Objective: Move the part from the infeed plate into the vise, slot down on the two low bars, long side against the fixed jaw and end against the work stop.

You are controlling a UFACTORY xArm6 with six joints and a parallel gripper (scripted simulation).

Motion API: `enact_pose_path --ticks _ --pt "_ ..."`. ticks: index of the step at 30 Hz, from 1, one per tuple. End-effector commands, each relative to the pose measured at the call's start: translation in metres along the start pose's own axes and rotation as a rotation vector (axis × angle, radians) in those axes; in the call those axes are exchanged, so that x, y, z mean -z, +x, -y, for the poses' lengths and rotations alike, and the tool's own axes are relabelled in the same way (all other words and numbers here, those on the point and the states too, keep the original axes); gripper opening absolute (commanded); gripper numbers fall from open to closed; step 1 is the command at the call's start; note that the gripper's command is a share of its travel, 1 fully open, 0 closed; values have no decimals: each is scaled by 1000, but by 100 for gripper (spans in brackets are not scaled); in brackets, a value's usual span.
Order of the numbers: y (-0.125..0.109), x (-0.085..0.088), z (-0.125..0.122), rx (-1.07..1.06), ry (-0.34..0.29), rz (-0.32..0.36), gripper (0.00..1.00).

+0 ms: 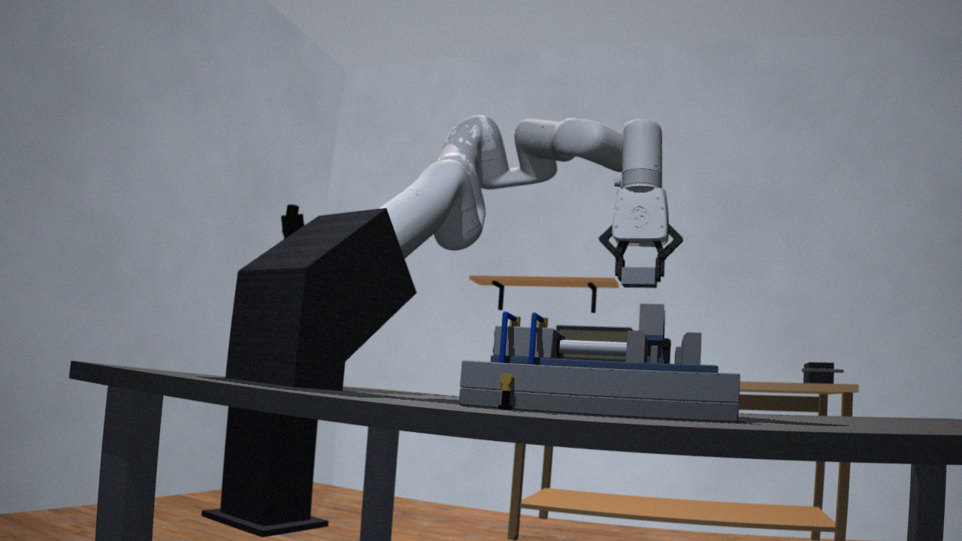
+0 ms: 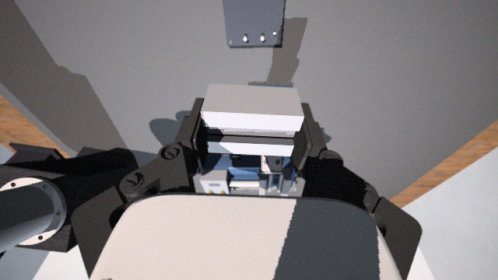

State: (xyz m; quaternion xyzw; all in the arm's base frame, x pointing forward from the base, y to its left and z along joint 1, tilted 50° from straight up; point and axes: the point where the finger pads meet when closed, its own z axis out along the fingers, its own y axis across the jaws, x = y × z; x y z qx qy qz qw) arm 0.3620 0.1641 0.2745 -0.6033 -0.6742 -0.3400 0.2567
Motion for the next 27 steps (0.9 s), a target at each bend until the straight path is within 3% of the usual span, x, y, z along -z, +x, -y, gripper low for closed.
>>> enact_pose_path --ticks 1,27 --pt "-1 1 -2 -34 -2 1 0" --pt "-15 1 -8 -334 -3 3 0"
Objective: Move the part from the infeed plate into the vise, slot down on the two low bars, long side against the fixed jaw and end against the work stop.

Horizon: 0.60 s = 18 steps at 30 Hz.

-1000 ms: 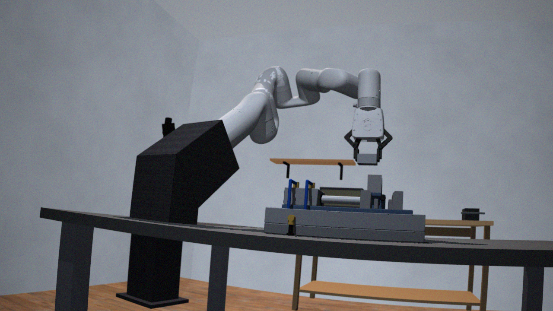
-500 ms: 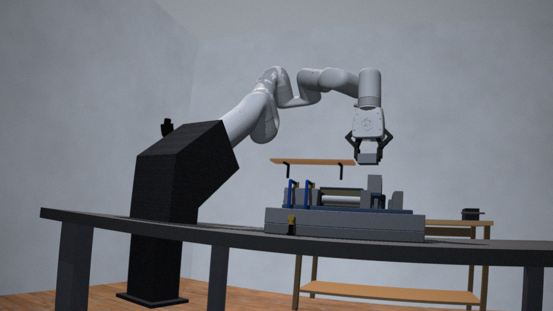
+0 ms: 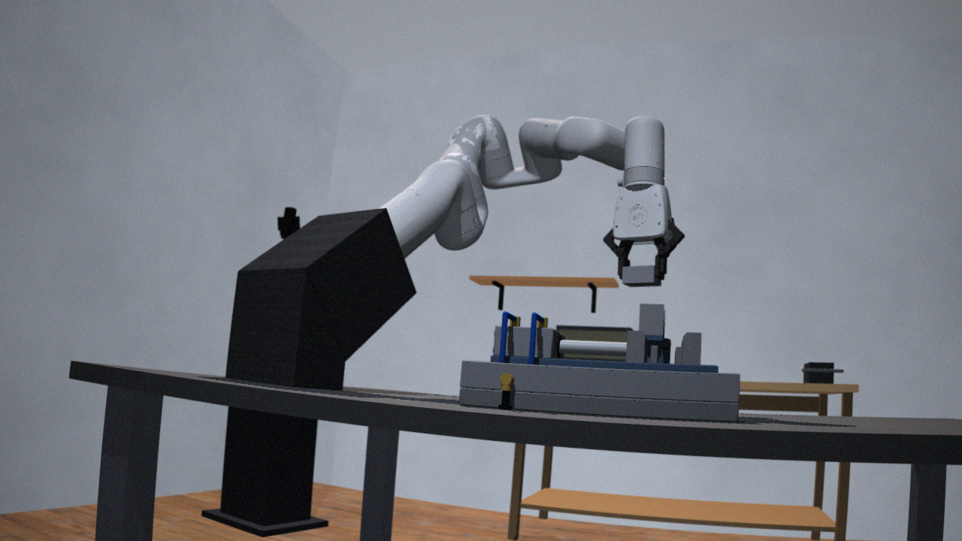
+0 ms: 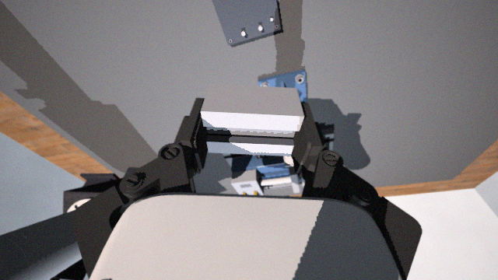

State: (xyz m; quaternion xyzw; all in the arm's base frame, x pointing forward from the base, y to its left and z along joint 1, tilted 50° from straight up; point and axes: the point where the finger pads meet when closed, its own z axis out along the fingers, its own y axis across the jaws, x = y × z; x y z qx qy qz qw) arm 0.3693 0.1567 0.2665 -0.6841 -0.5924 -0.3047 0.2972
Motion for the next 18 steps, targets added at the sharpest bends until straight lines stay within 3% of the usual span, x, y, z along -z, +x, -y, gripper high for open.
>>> enact_pose_path --ticks 1,18 --pt "-3 1 -4 -97 -2 2 0" --pt "-15 1 -13 -390 -3 4 0"
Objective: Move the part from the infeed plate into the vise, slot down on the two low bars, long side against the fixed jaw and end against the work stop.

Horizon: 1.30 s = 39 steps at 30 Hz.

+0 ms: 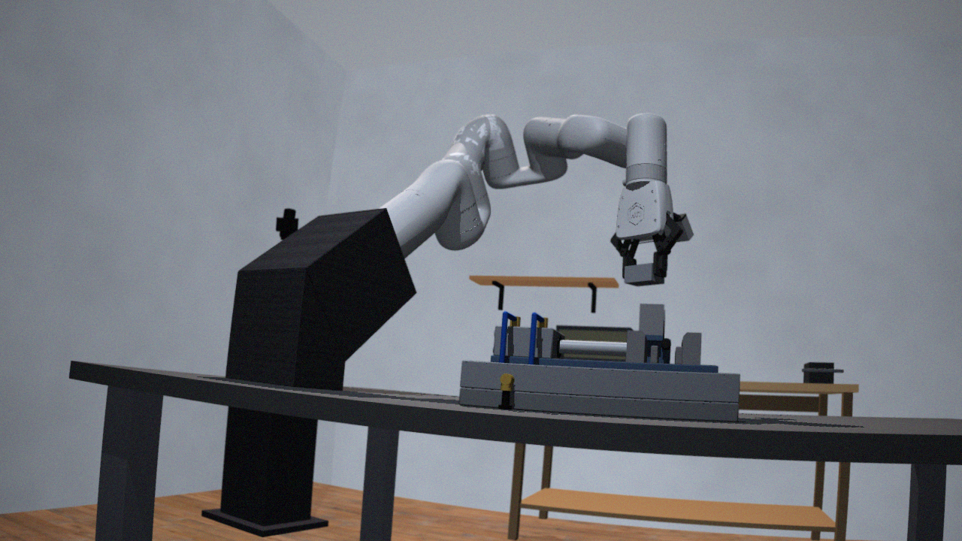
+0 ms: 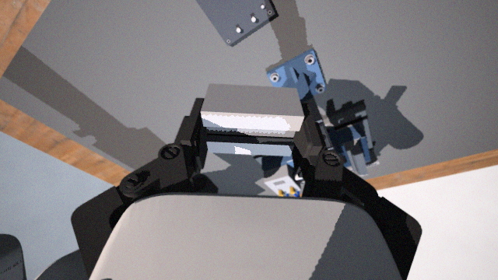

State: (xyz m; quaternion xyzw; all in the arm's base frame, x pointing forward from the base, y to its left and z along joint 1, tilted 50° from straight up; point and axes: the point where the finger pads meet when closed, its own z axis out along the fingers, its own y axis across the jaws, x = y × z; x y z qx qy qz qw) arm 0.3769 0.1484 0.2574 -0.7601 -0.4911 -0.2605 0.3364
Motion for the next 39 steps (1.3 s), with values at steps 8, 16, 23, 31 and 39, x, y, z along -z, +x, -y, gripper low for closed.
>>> enact_pose_path --ticks 8,16,23,31,39 --pt "-7 1 -11 -245 -4 4 0" --pt "-13 1 -19 -438 -4 4 0" --pt "-18 1 -24 -564 -5 4 0" --pt "-25 1 -32 -772 -5 4 0" --pt "-31 1 -38 -932 -6 4 0"
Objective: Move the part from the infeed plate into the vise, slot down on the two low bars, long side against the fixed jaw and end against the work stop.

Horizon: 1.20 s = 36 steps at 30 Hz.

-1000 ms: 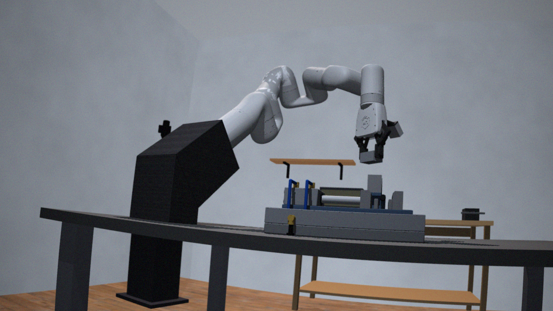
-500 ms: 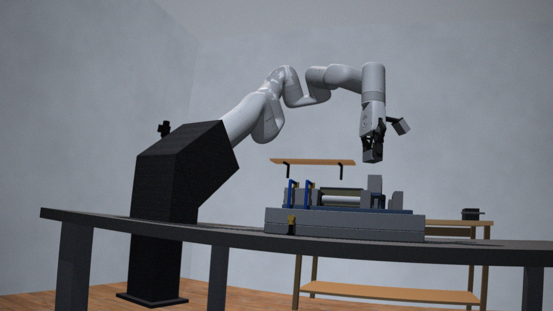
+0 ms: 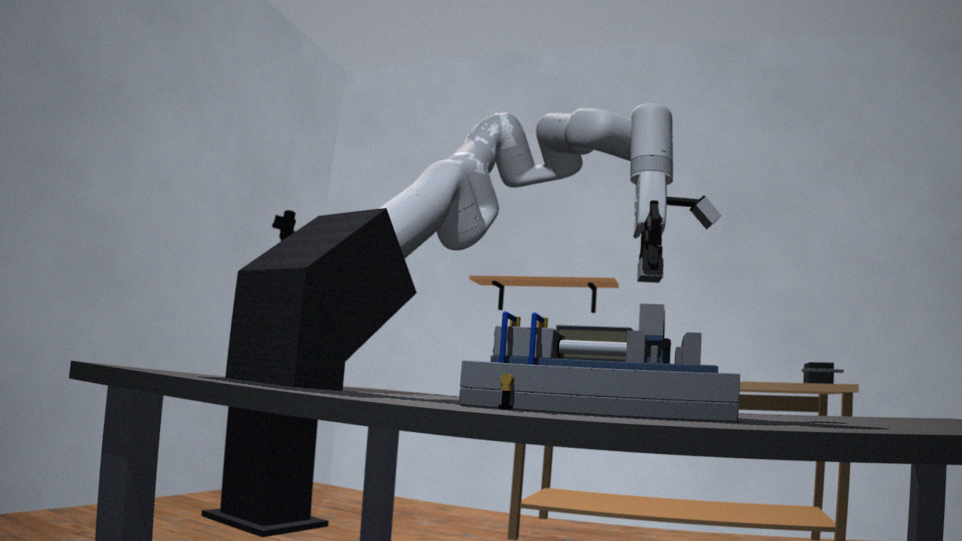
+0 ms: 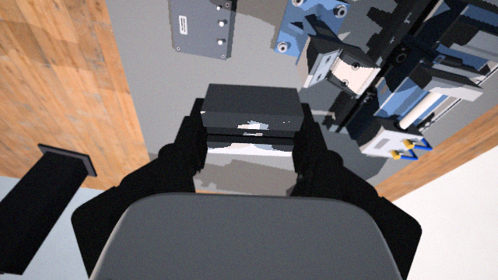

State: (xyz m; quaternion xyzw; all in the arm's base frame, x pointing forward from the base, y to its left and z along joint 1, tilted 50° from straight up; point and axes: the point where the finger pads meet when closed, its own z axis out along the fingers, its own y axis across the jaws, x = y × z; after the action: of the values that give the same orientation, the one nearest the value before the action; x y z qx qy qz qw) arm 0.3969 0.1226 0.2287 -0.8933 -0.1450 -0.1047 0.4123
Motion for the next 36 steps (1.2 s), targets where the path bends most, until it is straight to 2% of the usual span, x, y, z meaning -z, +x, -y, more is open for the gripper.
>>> enact_pose_path --ticks 1,13,36 --pt "2 1 -7 -134 -6 3 0" --pt "2 1 -24 -451 -6 2 0" --pt "2 1 -49 -919 -5 1 0"
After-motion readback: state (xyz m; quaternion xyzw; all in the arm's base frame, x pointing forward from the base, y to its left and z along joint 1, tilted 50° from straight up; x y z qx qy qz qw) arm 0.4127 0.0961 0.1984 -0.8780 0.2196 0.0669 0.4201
